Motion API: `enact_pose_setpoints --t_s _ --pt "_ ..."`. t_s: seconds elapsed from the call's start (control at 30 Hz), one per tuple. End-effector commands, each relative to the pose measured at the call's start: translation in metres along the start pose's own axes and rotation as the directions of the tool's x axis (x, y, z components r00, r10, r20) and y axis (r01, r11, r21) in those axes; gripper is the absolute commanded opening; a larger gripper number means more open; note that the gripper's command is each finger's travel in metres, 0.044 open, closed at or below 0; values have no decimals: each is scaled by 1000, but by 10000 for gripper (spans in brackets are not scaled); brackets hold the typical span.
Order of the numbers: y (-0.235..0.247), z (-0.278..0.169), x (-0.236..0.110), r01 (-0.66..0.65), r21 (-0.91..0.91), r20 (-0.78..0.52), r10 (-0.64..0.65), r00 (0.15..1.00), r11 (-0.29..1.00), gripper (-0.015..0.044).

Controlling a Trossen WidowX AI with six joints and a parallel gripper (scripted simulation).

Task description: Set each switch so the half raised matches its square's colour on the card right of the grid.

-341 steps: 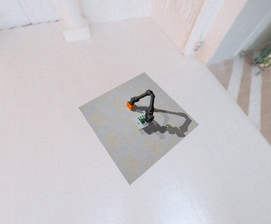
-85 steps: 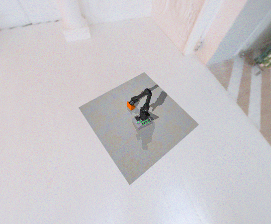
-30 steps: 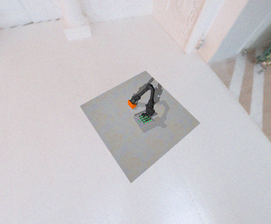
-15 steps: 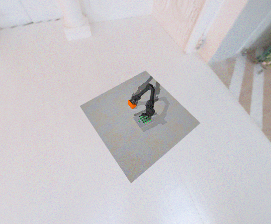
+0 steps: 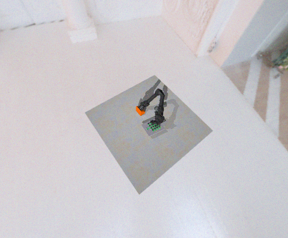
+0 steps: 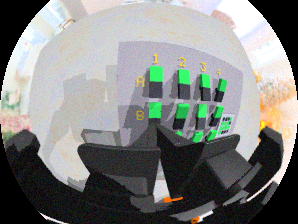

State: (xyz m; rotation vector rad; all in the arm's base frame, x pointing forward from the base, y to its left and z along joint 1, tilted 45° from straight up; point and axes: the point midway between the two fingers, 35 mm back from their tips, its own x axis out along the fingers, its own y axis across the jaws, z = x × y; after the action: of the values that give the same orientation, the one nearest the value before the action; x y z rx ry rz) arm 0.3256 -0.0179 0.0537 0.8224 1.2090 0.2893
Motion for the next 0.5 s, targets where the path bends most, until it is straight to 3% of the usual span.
enact_pose_setpoints --t_s 0.0,0.47 --pt "0 1 1 1 5 2 -1 1000 1000 0" --pt "0 0 3 1 5 2 -1 1000 1000 0"
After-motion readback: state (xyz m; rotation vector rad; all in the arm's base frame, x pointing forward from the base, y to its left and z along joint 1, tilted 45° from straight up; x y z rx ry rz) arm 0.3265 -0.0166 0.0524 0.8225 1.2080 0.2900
